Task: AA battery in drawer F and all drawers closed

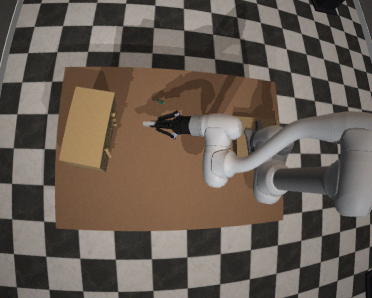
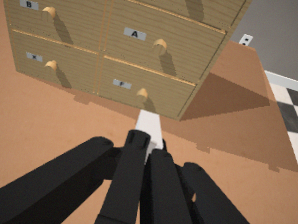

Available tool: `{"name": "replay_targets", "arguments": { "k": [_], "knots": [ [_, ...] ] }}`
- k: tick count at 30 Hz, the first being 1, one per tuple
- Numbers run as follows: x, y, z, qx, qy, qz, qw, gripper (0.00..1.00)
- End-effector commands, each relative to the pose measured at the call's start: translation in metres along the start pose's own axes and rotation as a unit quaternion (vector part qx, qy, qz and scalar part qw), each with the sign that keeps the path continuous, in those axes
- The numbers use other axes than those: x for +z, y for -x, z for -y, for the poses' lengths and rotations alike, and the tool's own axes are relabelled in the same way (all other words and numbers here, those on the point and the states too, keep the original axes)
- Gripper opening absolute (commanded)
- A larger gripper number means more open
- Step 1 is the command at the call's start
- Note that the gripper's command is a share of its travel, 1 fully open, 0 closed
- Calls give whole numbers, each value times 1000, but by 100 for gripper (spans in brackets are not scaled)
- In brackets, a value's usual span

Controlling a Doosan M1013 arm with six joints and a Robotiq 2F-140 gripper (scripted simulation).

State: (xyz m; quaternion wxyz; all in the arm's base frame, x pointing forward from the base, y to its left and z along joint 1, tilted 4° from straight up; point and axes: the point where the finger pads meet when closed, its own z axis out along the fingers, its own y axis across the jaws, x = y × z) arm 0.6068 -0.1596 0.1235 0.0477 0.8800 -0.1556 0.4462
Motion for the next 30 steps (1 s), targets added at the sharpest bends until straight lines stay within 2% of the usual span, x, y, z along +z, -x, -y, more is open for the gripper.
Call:
{"name": "replay_targets", "arguments": {
  "k": [1,23,27,30],
  "knots": [
    [-8,-2,2,1,-8,55,998,0],
    [-20,-4,2,0,-9,107,994,0],
    [-27,-5,2,0,-9,137,991,0],
    [-42,-7,1,0,-8,200,980,0]
  ]
}}
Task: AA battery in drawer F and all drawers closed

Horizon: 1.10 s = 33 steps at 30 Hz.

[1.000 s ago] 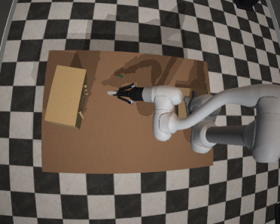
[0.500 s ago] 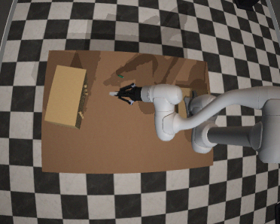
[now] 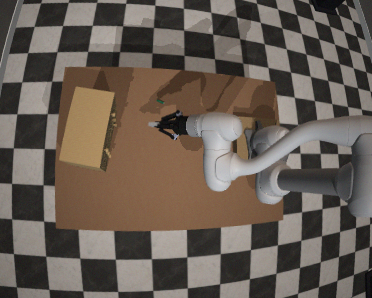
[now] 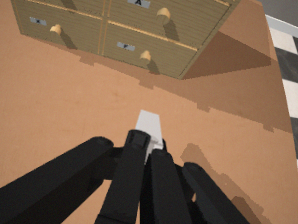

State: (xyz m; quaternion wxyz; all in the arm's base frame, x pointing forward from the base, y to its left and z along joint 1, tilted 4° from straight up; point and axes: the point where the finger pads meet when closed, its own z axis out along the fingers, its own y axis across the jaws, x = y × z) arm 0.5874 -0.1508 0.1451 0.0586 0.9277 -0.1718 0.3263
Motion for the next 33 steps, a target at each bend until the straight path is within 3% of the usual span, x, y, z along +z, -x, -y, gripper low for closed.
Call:
{"name": "replay_targets", "arguments": {
  "k": [1,8,10,16,21,33],
  "knots": [
    [-18,1,-4,-5,-41,100,994,0],
    [-52,5,-6,-11,-39,244,969,0],
    [-52,5,-6,-11,-39,244,969,0],
    [-69,7,-8,-14,-38,314,948,0],
    [-74,7,-8,-15,-38,336,941,0],
    [-75,7,-8,-15,-38,338,940,0]
  ]
}}
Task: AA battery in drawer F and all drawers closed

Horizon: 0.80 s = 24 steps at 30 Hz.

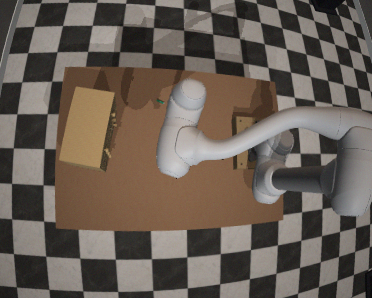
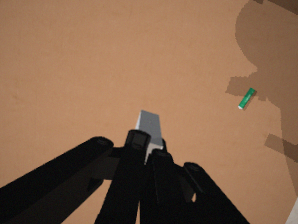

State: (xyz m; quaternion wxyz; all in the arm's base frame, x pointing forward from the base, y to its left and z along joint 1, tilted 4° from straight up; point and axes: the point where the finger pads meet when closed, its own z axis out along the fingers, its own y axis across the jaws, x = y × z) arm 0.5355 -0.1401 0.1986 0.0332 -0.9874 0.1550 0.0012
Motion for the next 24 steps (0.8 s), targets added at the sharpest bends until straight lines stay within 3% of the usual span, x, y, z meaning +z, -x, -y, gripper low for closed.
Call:
{"name": "replay_targets", "arguments": {
  "k": [1,3,4,24],
  "knots": [
    [0,0,0,0,0,0,1000,0],
    [0,0,0,0,0,0,1000,0],
    [0,0,0,0,0,0,1000,100],
    [0,0,0,0,0,0,1000,100]
  ]
}}
